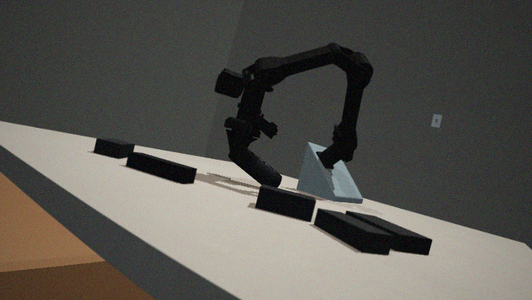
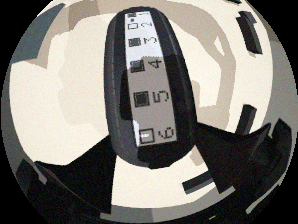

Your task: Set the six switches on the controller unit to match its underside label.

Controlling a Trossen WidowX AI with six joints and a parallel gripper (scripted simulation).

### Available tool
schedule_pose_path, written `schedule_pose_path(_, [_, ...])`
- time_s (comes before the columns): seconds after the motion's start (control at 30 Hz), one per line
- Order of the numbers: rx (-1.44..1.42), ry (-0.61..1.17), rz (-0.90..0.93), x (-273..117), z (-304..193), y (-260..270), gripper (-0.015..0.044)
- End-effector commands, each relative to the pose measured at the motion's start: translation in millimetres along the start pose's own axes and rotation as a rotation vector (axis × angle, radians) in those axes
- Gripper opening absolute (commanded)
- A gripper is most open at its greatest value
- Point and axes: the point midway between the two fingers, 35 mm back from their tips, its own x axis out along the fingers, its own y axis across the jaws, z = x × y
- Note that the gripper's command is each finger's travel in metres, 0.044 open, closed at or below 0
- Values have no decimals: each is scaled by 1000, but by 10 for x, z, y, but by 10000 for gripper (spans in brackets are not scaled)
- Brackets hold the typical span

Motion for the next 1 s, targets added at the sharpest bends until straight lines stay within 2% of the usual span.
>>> schedule_pose_path(0.0, [-1, -18, 2, 73, 28, -18, 336])
schedule_pose_path(0.97, [-1, -18, 2, 290, -51, -19, 336])
